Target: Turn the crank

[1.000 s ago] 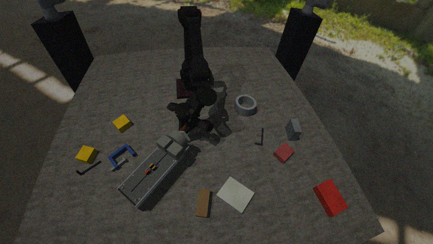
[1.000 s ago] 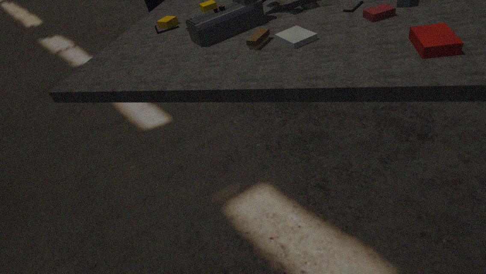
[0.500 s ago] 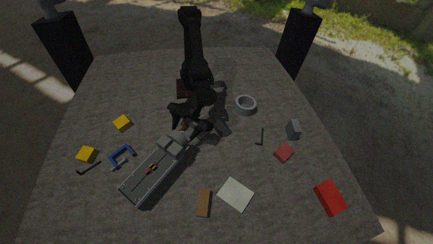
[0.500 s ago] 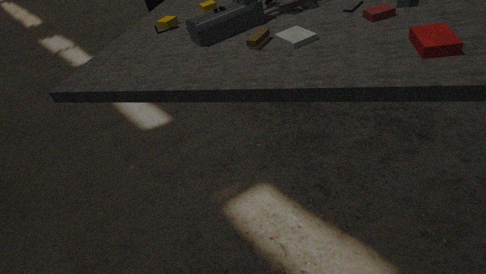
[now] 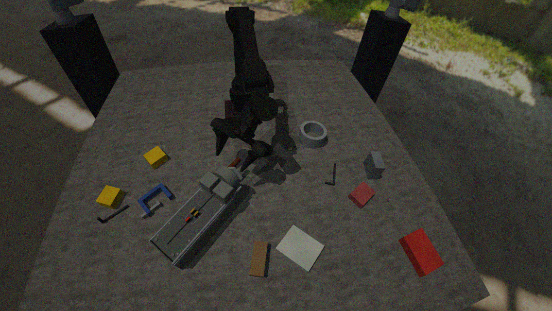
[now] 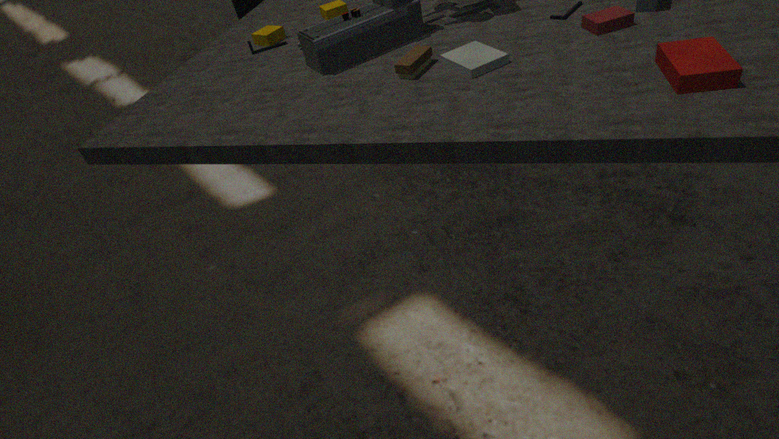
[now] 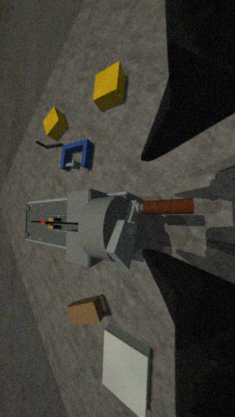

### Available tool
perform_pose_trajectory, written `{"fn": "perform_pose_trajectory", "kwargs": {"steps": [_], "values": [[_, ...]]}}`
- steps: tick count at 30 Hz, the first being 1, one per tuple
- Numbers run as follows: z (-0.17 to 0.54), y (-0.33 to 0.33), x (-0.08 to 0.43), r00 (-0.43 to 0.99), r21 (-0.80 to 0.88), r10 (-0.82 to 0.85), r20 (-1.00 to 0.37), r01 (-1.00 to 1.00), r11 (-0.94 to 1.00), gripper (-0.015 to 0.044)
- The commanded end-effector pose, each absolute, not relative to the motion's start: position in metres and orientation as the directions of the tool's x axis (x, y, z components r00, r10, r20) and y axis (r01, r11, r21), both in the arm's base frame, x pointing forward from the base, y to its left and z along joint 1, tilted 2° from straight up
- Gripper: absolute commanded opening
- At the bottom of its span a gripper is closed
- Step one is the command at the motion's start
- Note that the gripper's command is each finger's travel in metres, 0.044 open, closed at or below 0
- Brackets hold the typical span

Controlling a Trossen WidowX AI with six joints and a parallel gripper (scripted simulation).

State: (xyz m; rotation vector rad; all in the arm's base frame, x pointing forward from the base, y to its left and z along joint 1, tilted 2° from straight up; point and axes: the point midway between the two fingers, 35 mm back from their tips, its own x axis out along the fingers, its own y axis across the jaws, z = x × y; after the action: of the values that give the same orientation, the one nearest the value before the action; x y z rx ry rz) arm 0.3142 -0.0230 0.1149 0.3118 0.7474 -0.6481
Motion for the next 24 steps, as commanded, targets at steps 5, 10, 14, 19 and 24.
{"fn": "perform_pose_trajectory", "kwargs": {"steps": [5, 10, 14, 19, 24], "values": [[0.166, -0.023, 0.319, 0.564, 0.049, -0.427, -0.707, 0.641, 0.766, 0.044], [0.196, -0.025, 0.315, 0.561, 0.045, -0.429, -0.708, 0.642, 0.765, 0.044], [0.217, -0.026, 0.311, 0.559, 0.043, -0.43, -0.709, 0.643, 0.765, 0.044], [0.217, -0.032, 0.321, 0.552, 0.032, -0.393, -0.735, 0.608, 0.794, 0.044], [0.217, -0.047, 0.343, 0.55, 0.027, -0.315, -0.773, 0.526, 0.85, 0.044]]}}
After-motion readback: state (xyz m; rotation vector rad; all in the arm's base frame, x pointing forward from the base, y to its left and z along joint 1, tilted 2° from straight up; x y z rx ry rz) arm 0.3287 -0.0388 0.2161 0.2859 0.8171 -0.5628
